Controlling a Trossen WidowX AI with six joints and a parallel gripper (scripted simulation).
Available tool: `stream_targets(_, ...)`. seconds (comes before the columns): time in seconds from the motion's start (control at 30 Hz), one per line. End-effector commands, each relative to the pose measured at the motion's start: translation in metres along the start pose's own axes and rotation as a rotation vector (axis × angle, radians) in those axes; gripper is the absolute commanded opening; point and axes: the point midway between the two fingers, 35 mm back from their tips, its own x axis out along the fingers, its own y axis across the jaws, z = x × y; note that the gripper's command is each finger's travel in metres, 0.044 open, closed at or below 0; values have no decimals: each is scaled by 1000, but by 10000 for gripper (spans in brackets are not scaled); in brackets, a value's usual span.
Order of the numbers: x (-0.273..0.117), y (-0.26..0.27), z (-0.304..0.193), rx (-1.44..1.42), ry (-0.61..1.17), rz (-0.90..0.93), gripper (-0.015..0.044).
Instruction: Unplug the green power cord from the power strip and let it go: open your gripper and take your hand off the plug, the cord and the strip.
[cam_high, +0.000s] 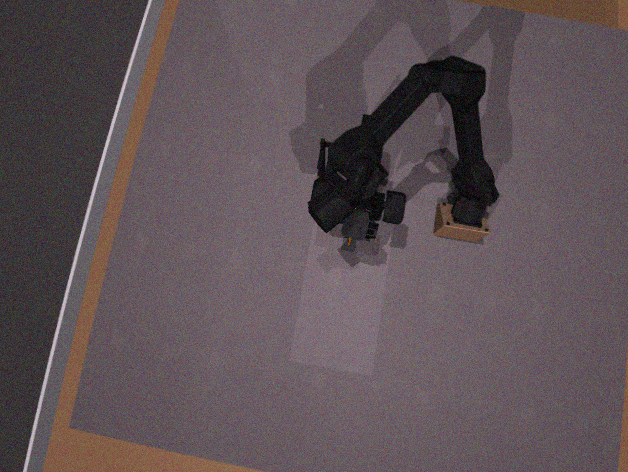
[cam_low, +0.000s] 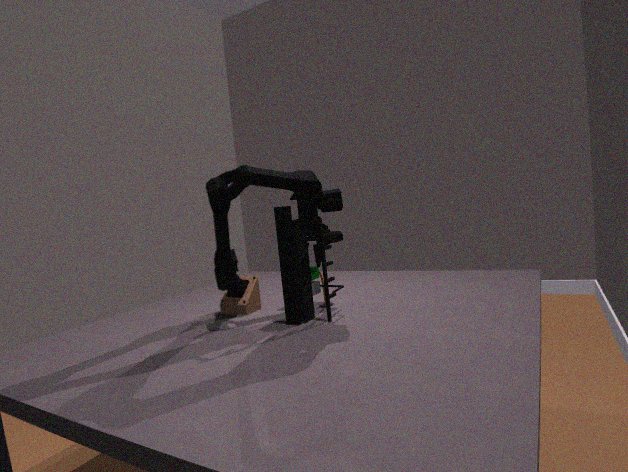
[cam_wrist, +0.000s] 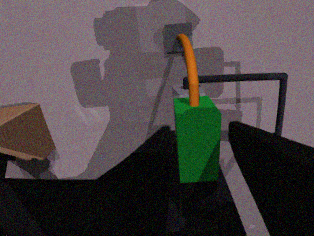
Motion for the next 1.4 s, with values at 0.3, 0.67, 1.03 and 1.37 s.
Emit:
stream_targets(0.3, 11, 0, -3, -4, 2, -3, 160)
stream_targets(0.67, 9, 0, -1, 0, 0, -1, 15)
stream_targets(1.03, 8, -1, 9, 0, -1, -2, 0)
stream_targets(1.37, 7, -2, 25, -1, -3, -2, 0)
